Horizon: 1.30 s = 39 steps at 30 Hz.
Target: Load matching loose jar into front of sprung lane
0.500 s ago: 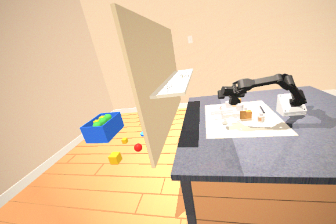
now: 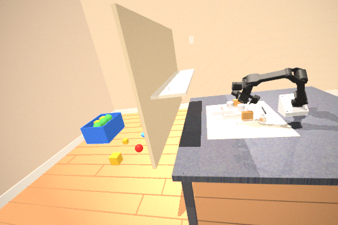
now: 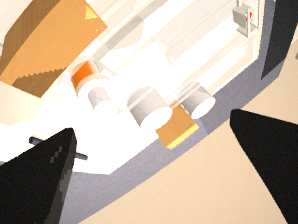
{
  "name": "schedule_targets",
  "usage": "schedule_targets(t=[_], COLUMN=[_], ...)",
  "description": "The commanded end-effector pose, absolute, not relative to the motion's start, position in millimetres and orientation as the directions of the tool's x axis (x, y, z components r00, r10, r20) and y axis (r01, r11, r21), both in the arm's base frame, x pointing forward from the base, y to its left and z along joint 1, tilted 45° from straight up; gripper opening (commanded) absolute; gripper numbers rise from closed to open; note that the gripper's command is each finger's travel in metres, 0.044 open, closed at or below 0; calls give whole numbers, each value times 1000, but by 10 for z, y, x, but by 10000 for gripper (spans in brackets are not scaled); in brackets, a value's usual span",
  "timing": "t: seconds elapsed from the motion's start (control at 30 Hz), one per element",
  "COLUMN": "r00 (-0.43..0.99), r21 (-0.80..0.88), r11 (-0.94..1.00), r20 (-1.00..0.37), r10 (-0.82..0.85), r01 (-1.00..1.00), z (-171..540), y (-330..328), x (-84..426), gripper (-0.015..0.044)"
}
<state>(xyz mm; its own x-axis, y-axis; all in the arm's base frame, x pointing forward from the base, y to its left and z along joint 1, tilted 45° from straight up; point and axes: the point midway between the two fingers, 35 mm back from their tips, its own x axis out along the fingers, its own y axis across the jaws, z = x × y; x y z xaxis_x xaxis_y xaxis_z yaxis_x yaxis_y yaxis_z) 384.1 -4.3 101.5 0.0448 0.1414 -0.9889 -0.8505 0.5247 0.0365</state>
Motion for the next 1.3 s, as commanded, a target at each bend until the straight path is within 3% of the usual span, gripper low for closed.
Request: schedule_targets(t=[0.0,0.23,1.27], r00=[-43,-43,-41], r21=[426,696,701], r11=[771,718,712], r20=[-885,-718,-713], r10=[463,694,700], r01=[-474,-31,-21], z=[1000,1079,770], y=[204,450,795], x=[3125,2634,2614], gripper=[440,440,440])
